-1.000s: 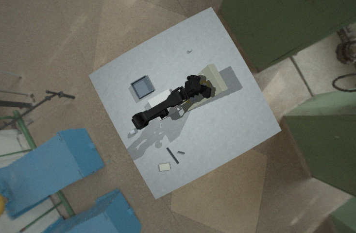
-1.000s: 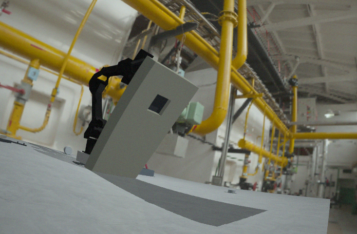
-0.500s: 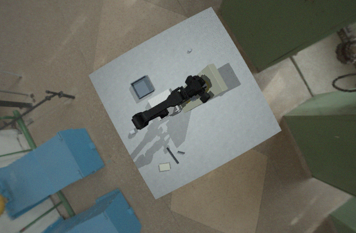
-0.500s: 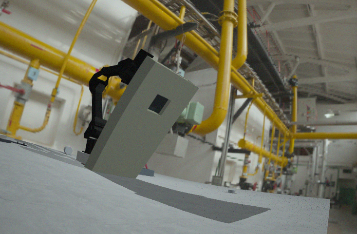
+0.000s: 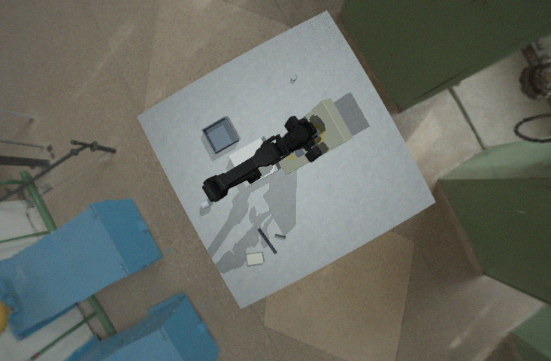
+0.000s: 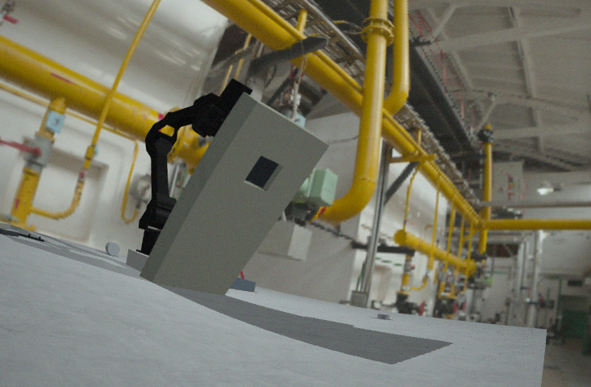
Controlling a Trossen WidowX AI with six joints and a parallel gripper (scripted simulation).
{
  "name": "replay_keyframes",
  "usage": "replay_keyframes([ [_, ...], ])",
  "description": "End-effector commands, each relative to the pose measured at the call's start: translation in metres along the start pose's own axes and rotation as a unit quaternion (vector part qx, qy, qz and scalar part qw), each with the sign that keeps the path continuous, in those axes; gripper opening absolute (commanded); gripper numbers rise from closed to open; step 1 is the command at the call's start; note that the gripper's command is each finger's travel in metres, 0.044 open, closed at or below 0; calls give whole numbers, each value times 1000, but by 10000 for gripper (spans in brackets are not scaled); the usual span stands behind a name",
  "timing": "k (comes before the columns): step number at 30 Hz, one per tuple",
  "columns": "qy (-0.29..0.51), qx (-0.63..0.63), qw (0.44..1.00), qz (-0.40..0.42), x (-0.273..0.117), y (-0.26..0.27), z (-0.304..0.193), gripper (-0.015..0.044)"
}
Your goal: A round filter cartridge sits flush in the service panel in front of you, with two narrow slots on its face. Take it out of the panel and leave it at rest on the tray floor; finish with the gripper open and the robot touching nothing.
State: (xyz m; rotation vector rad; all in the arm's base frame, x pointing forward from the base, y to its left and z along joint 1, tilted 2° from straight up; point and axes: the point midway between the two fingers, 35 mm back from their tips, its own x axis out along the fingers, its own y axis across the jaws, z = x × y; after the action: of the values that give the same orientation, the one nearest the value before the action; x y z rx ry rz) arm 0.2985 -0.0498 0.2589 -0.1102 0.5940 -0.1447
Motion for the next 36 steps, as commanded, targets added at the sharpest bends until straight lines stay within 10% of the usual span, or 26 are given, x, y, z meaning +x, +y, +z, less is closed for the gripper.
replay_keyframes([
  [1, -4, -10, 1000, 2, -26, 1, 2, 0],
  [36, -2, -22, 1000, 2, -47, 9, -56, 0],
])
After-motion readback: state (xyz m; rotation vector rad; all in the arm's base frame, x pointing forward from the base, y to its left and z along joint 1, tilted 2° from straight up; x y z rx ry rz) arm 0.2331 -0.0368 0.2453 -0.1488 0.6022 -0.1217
